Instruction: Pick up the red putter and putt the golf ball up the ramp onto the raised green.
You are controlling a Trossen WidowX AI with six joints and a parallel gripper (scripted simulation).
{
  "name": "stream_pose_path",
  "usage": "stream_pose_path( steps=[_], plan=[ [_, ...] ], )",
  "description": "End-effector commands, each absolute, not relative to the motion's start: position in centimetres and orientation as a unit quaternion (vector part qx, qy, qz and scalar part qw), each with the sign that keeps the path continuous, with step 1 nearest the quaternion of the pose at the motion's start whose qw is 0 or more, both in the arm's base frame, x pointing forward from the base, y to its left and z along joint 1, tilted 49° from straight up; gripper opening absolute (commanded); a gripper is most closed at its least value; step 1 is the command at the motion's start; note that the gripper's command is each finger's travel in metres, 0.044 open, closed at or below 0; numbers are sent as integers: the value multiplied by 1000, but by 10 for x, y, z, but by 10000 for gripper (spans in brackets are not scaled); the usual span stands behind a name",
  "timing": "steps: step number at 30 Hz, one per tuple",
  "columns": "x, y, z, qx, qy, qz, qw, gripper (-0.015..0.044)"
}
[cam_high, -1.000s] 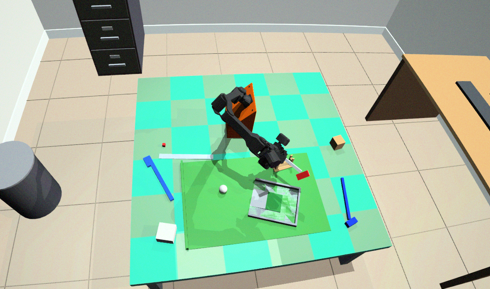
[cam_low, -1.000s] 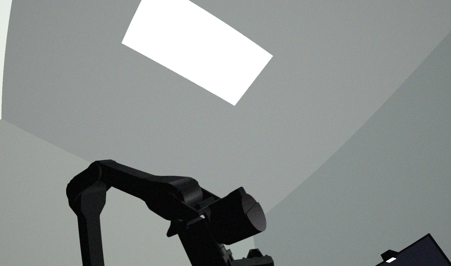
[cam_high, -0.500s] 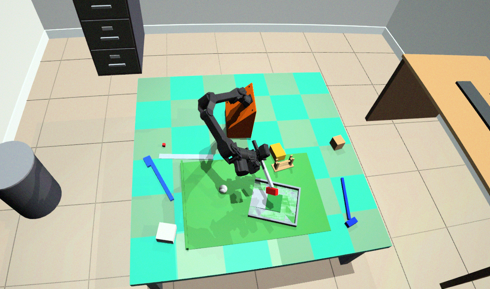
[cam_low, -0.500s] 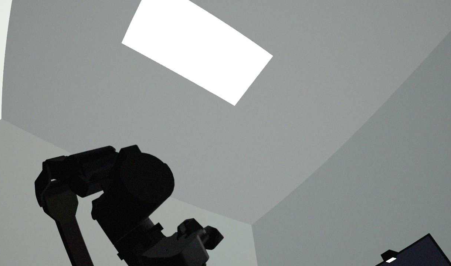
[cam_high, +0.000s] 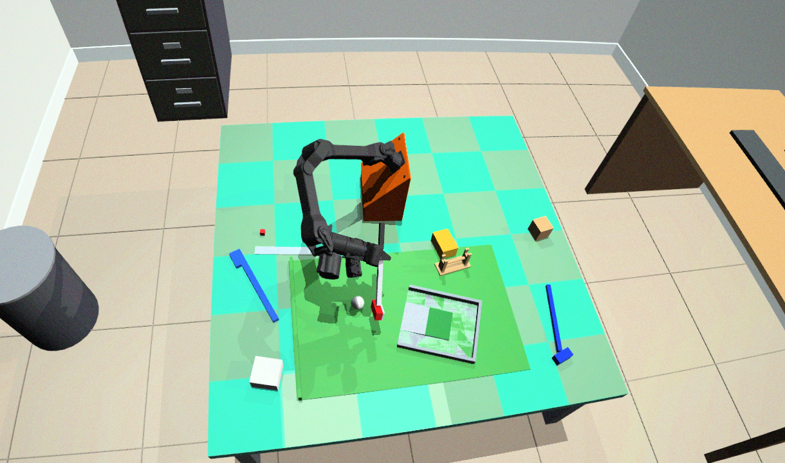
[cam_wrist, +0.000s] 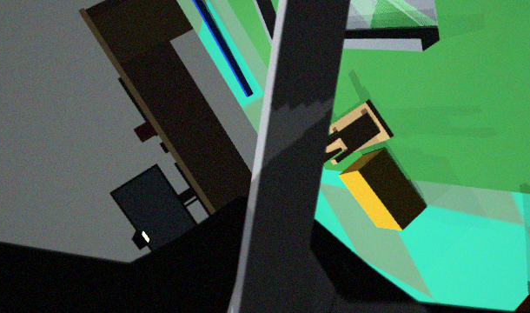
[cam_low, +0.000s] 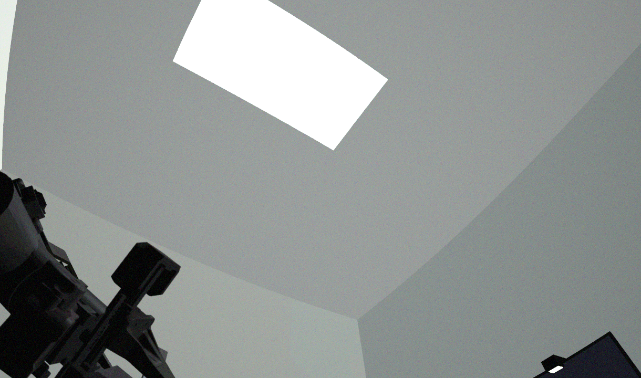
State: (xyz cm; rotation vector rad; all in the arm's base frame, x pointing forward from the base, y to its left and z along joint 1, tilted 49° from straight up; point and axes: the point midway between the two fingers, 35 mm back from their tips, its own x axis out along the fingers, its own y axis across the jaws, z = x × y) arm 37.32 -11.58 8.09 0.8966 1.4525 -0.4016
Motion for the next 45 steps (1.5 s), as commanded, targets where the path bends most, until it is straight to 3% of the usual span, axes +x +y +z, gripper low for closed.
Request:
stream_pose_path(
  steps=[1, 11, 45],
  plan=[
    [368, -133, 116, 472, 590, -202, 623, 0],
    [347, -163, 178, 609, 495, -244, 570, 0],
    [340, -212, 136, 608, 495, -245, 570, 0]
  ],
)
